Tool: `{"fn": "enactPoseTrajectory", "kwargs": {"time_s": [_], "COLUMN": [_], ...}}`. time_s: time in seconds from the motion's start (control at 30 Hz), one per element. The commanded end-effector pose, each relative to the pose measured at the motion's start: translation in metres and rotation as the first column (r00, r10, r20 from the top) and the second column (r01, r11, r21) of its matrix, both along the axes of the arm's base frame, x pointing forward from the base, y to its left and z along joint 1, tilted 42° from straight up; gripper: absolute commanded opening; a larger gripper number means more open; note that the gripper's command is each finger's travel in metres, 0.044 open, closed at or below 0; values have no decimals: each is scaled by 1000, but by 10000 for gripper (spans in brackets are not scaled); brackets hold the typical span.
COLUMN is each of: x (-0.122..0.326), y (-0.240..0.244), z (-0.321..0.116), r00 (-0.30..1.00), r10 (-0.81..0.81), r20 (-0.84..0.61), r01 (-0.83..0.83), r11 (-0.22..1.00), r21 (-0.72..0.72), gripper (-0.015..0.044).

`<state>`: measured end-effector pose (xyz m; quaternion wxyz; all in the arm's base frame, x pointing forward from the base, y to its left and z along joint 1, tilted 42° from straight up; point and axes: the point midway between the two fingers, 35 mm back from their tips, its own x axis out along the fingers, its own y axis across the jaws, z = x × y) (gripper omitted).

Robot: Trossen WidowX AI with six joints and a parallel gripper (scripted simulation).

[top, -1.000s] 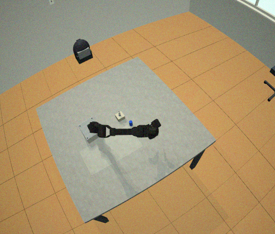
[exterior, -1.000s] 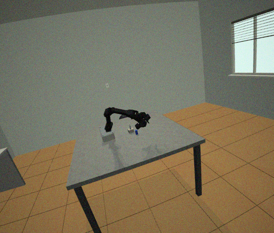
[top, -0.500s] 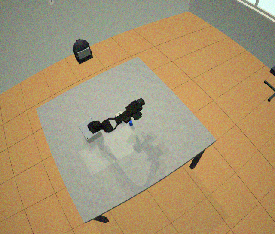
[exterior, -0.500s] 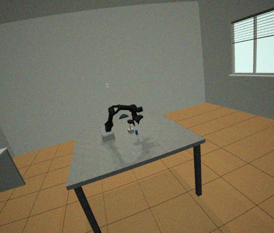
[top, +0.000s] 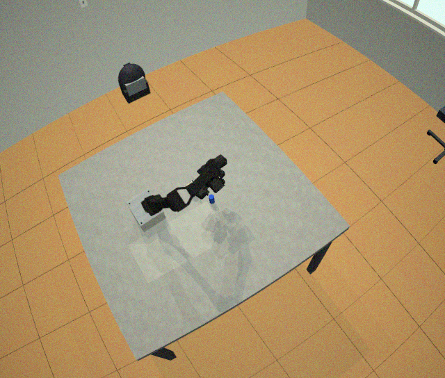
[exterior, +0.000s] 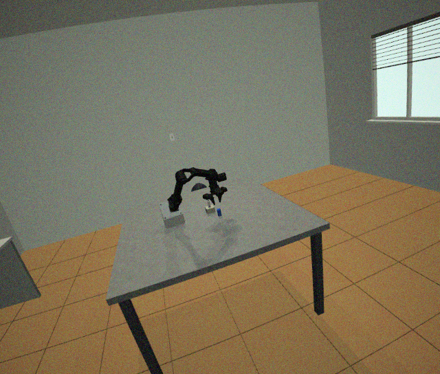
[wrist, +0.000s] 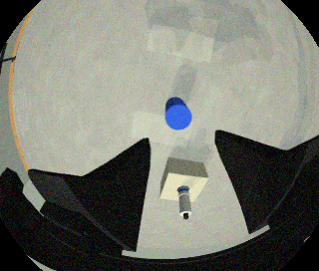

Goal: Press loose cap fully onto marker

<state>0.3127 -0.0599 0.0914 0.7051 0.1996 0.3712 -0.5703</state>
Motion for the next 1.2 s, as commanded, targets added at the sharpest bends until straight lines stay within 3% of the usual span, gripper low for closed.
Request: {"fn": "enactPoseTrajectory", "kwargs": {"time_s": [0.0,1.17], "x": [-1,5], "y": [-10,-48], "z": [-11,-51], "r00": [1000,1000], "r10": [1,1], "r20": [-11,-10], "r01": [-1,-1], "r11": [1000,1000], "r21": [-10,-12], "gripper": [242,242]}}
